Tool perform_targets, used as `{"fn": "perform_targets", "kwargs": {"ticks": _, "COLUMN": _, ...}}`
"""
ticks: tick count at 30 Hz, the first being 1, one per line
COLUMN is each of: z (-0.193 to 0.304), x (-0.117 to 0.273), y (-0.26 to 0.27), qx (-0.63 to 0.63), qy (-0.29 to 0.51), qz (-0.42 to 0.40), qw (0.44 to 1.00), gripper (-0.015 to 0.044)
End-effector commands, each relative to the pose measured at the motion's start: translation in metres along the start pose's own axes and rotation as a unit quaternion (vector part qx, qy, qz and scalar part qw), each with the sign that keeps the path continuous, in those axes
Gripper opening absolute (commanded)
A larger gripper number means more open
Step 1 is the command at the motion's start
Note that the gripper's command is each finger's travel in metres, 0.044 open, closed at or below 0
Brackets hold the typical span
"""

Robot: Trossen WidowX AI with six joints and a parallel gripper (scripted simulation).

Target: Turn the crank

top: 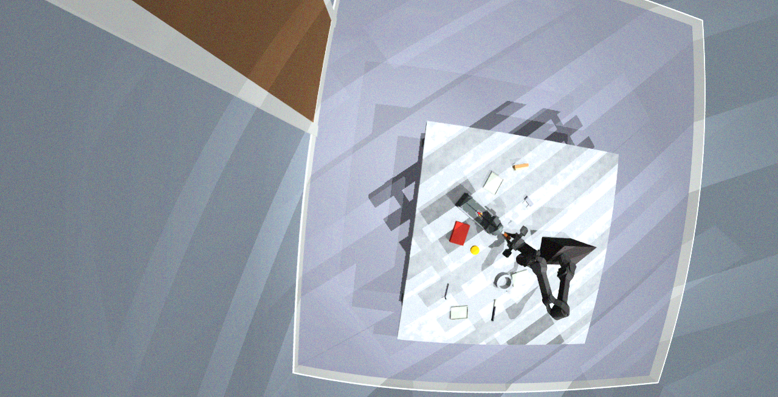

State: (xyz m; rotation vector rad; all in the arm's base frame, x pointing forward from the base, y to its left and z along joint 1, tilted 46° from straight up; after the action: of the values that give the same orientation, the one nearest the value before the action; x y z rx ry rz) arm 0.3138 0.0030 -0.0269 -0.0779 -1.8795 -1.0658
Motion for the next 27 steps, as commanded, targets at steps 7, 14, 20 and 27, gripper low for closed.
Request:
{"fn": "perform_targets", "kwargs": {"ticks": 7, "z": 0.0008, "x": -0.0009, "y": -0.0081, "qx": -0.005, "qy": -0.002, "qz": 0.012, "qw": 1.000, "gripper": 0.0000}}
{"fn": "perform_targets", "kwargs": {"ticks": 14, "z": 0.0010, "x": -0.0013, "y": -0.0089, "qx": -0.005, "qy": -0.002, "qz": 0.012, "qw": 1.000, "gripper": 0.0000}}
{"fn": "perform_targets", "kwargs": {"ticks": 20, "z": 0.0013, "x": -0.0016, "y": -0.0096, "qx": -0.005, "qy": -0.002, "qz": 0.012, "qw": 1.000, "gripper": 0.0000}}
{"fn": "perform_targets", "kwargs": {"ticks": 27, "z": 0.0016, "x": -0.0020, "y": -0.0105, "qx": -0.005, "qy": -0.002, "qz": 0.012, "qw": 1.000, "gripper": 0.0000}}
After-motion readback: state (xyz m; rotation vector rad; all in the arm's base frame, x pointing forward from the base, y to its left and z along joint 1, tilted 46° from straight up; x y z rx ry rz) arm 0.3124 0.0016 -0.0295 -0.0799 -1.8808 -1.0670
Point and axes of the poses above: the point midway between the two fingers, 35 mm back from their tips, its own x axis back along the fingers, its own y axis across the jaws, z = x × y, the point moved 7 cm from there along x, back along the fingers, and after that the axes turned 4 degrees about -x, right-handed, at the moved point
